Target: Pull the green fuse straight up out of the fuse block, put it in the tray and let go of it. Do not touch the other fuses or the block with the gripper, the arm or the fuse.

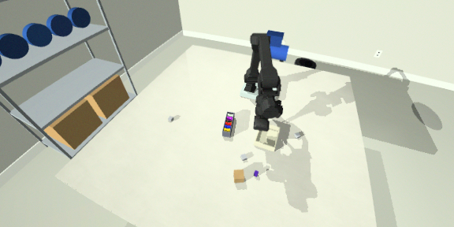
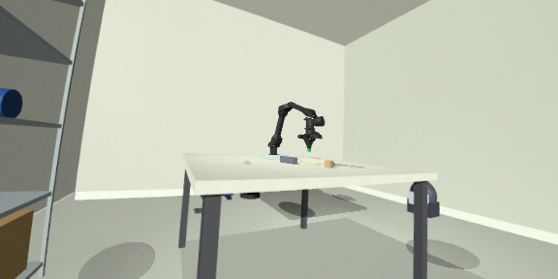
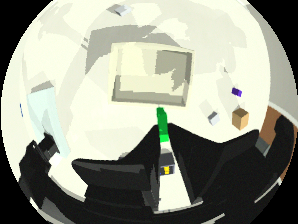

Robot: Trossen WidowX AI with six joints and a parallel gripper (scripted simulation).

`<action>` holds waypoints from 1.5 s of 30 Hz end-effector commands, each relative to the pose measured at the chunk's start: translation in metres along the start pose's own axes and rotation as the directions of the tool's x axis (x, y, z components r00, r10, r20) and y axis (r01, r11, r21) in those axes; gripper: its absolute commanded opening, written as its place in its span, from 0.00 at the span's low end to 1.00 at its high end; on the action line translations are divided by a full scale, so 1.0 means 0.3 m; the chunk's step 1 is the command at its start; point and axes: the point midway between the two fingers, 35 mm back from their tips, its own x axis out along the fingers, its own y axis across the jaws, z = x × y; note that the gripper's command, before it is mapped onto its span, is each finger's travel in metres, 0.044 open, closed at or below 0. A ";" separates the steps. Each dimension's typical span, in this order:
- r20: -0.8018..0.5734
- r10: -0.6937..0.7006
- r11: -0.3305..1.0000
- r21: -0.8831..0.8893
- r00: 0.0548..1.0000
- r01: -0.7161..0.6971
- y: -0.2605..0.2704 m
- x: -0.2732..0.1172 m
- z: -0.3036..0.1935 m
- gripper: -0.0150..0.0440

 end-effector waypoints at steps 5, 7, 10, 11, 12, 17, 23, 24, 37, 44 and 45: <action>0.009 0.006 1.000 0.004 1.000 -0.006 0.004 0.004 0.155 0.25; 0.010 0.006 1.000 0.004 1.000 -0.006 0.006 0.004 0.168 0.25; 0.010 0.006 1.000 0.004 1.000 -0.006 0.006 0.005 0.168 0.25; 0.010 0.006 1.000 0.004 1.000 -0.006 0.006 0.007 0.168 0.25; 0.010 0.006 1.000 0.004 1.000 -0.006 0.005 0.012 0.168 0.25; 0.010 0.006 1.000 0.004 1.000 -0.006 0.004 0.039 0.169 0.25; 0.010 0.006 1.000 0.004 1.000 -0.006 0.004 0.071 0.169 0.25; 0.010 0.006 1.000 0.004 1.000 -0.006 0.004 0.076 0.169 0.25; 0.010 0.006 1.000 0.004 1.000 -0.006 0.007 0.138 0.169 0.25; 0.008 0.001 1.000 -0.002 1.000 -0.001 0.003 0.125 0.168 0.52; 0.008 0.001 1.000 -0.002 1.000 -0.001 0.003 0.125 0.168 0.57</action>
